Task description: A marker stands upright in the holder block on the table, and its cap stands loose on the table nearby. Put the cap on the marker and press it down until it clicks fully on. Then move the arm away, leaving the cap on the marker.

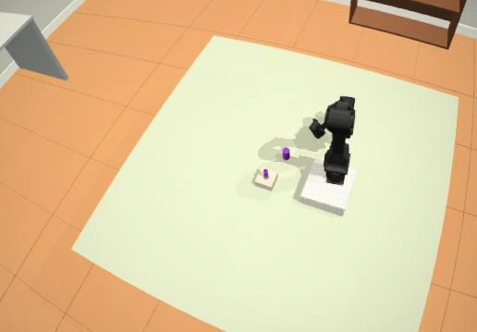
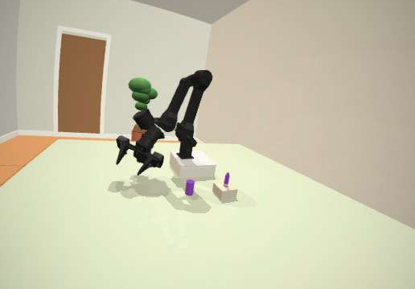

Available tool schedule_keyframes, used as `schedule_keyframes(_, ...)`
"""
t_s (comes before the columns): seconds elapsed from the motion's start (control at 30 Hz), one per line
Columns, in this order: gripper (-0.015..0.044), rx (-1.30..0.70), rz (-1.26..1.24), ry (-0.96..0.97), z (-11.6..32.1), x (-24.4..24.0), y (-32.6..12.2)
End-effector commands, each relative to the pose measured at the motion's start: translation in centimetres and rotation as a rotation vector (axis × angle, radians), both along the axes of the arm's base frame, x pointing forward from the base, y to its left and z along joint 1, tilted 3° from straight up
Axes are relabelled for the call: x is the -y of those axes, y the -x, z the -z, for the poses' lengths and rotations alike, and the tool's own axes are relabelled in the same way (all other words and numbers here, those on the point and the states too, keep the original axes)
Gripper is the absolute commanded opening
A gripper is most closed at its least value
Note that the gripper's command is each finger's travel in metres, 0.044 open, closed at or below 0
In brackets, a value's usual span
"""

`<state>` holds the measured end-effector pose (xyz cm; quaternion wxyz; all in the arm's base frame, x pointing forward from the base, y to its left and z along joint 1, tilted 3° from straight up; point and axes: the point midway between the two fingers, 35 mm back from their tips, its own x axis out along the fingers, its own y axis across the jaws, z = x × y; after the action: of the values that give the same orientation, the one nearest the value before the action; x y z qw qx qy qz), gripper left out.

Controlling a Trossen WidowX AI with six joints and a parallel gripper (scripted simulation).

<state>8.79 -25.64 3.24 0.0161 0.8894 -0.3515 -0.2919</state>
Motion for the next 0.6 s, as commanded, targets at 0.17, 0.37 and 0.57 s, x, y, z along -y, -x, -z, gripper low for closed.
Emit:
schedule_keyframes(0.17,0.0246,-0.318,-0.357,0.148,0.4,-0.6,-3.6)
schedule_keyframes(0.37,0.0246,-0.692,-0.910,0.402,0.1,-3.0,-8.0)
schedule_keyframes(0.57,0.0246,-0.979,-1.532,0.730,-1.0,-7.0,-11.1)
